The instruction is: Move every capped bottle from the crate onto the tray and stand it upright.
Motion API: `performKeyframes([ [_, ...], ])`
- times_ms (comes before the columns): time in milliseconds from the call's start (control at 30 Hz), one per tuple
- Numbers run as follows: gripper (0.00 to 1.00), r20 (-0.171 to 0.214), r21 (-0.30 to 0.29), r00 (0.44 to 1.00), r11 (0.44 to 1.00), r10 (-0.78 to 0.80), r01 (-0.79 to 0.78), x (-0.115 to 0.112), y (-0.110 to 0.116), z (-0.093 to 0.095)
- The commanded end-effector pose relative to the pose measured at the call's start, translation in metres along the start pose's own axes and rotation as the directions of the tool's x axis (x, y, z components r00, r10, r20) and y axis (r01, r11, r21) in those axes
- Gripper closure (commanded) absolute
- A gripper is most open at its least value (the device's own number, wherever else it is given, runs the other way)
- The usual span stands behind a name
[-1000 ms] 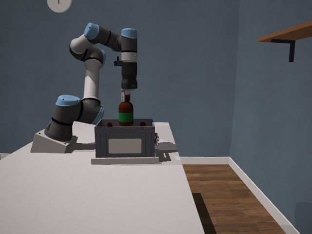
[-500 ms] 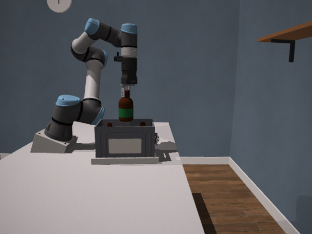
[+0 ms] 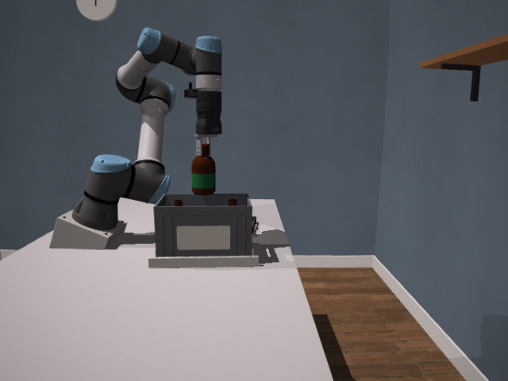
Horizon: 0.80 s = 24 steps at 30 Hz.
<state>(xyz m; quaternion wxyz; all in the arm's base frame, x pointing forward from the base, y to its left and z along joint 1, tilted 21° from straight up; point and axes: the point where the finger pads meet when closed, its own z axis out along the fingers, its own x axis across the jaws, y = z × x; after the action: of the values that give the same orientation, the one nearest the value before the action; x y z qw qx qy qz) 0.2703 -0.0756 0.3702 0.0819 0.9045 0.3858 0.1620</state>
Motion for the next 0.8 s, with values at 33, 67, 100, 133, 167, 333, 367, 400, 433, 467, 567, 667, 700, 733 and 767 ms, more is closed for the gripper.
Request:
performKeyframes([
  [33,1.0,0.0,-0.001,1.0,1.0,0.0,0.0,0.004,-0.014,-0.001],
  [67,1.0,0.0,-0.001,1.0,1.0,0.0,0.0,0.004,-0.016,-0.002],
  [100,1.0,-0.001,-0.001,1.0,1.0,0.0,0.0,0.005,-0.018,-0.002],
  [133,1.0,-0.001,-0.001,1.0,1.0,-0.001,0.001,0.006,-0.021,-0.002],
  [167,1.0,-0.001,-0.001,1.0,1.0,-0.001,0.001,0.006,-0.023,-0.002],
  [333,1.0,0.0,-0.001,1.0,1.0,0.0,0.0,0.008,-0.022,-0.002],
  [367,1.0,0.0,-0.001,1.0,1.0,0.0,0.0,0.009,-0.024,-0.002],
  [400,1.0,0.0,-0.001,1.0,1.0,0.0,0.0,0.01,-0.025,-0.002],
  [433,1.0,0.0,-0.001,1.0,1.0,0.0,0.0,0.012,-0.027,-0.002],
  [467,1.0,0.0,-0.001,1.0,1.0,0.0,0.0,0.013,-0.028,-0.002],
  [567,1.0,-0.001,-0.001,1.0,1.0,-0.001,0.001,0.017,-0.033,-0.002],
  [667,1.0,-0.001,-0.001,1.0,1.0,-0.001,0.001,0.02,-0.038,-0.002],
  [700,1.0,-0.001,-0.001,1.0,1.0,-0.001,0.001,0.022,-0.04,-0.002],
  [733,1.0,-0.001,-0.001,1.0,1.0,-0.001,0.001,0.023,-0.041,-0.002],
  [767,1.0,-0.001,-0.001,1.0,1.0,-0.001,0.001,0.024,-0.043,-0.002],
])
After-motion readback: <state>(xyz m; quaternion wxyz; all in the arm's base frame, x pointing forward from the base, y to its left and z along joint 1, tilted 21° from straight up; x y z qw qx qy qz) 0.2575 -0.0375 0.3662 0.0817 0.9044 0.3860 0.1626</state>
